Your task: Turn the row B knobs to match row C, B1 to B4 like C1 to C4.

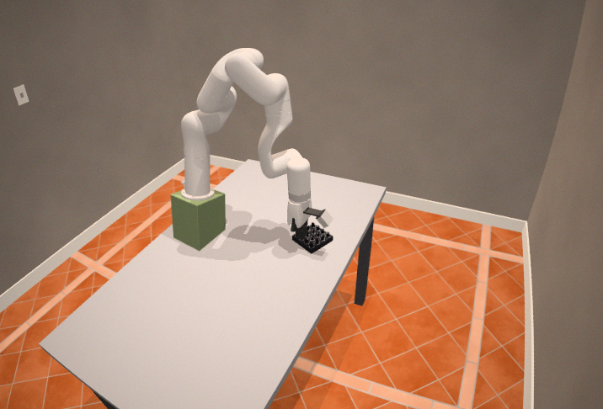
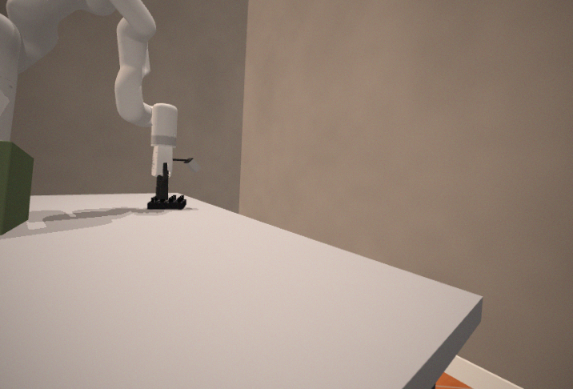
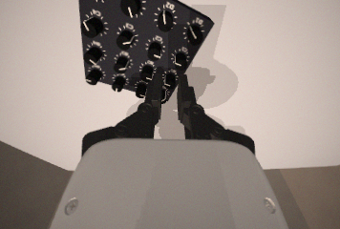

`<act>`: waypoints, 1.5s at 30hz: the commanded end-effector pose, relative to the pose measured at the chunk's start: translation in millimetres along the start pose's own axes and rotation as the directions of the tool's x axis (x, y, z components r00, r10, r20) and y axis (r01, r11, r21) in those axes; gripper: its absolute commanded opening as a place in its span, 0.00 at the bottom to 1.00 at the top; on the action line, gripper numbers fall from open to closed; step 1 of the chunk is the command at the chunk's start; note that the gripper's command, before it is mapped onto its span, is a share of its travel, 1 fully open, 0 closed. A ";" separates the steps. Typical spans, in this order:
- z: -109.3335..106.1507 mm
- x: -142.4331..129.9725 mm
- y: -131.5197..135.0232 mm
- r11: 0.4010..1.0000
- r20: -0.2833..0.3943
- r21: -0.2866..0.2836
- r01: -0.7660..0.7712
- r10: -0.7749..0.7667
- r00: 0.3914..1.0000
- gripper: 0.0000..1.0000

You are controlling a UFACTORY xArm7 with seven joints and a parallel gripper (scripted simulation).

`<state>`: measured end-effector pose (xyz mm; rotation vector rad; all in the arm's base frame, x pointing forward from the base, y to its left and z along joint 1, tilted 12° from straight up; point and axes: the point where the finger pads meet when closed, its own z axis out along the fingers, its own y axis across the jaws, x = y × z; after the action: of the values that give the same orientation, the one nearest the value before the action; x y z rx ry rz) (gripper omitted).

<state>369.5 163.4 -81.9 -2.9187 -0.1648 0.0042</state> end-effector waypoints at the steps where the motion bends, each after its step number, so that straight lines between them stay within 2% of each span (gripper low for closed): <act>1: -10.5 1.8 0.0 1.000 -0.004 0.000 0.000 0.000 1.000 0.19; 10: -30.2 1.8 -0.1 1.000 -0.004 0.000 0.000 0.000 1.000 0.19; 29: -32.0 2.8 -2.0 1.000 -0.004 0.000 -0.009 0.009 1.000 0.19; 38: -49.0 25.9 -68.6 0.961 -0.005 0.002 -0.277 0.277 0.961 0.19; 45: -50.5 27.2 -74.1 0.955 -0.005 0.002 -0.297 0.297 0.955 0.19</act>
<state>386.6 225.9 -18.0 -2.8813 0.2475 0.0261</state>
